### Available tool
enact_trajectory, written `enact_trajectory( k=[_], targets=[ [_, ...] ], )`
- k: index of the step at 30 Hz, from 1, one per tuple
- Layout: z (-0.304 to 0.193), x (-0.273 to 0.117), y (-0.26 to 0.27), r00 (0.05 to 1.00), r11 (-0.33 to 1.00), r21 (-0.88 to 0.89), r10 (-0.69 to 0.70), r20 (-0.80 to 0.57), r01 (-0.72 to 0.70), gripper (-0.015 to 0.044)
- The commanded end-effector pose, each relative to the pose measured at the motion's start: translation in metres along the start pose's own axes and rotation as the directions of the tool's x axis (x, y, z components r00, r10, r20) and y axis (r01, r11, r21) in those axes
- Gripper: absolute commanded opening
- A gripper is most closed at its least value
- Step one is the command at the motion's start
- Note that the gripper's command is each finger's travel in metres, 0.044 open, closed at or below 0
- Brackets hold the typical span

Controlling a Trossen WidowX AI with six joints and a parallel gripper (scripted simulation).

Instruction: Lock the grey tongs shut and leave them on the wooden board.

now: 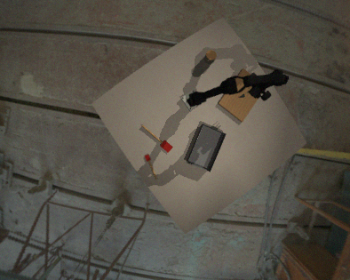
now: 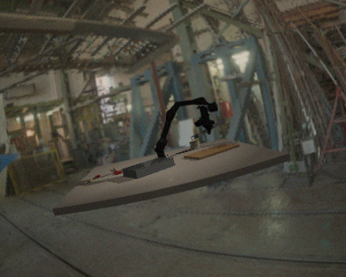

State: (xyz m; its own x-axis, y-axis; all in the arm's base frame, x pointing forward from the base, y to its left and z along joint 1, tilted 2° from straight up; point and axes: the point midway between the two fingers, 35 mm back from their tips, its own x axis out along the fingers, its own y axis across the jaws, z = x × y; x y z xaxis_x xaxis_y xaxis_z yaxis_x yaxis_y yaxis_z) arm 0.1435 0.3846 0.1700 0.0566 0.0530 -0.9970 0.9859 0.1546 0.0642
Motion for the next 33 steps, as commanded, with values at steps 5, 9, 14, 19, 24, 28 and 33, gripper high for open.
enact_trajectory(
  k=[5,9,14,19,24,28,33],
  targets=[
    [0.0,0.016,0.001,1.0,1.0,-0.003,-0.001,0.011,0.001,-0.015],
    [0.0,0.023,0.001,1.0,1.0,-0.003,-0.001,0.011,0.001,-0.015],
    [0.0,0.031,0.001,1.0,1.0,-0.002,-0.002,0.012,0.002,-0.015],
    [0.0,0.039,0.001,1.0,1.0,-0.002,-0.002,0.013,0.002,-0.015],
    [0.0,0.048,0.001,1.0,1.0,-0.002,-0.002,0.013,0.002,-0.015],
    [0.001,0.054,0.001,1.0,1.0,-0.002,-0.003,0.014,0.003,-0.015],
    [0.002,0.063,0.0,1.0,1.0,-0.001,-0.003,0.015,0.003,-0.015]
  ],
)
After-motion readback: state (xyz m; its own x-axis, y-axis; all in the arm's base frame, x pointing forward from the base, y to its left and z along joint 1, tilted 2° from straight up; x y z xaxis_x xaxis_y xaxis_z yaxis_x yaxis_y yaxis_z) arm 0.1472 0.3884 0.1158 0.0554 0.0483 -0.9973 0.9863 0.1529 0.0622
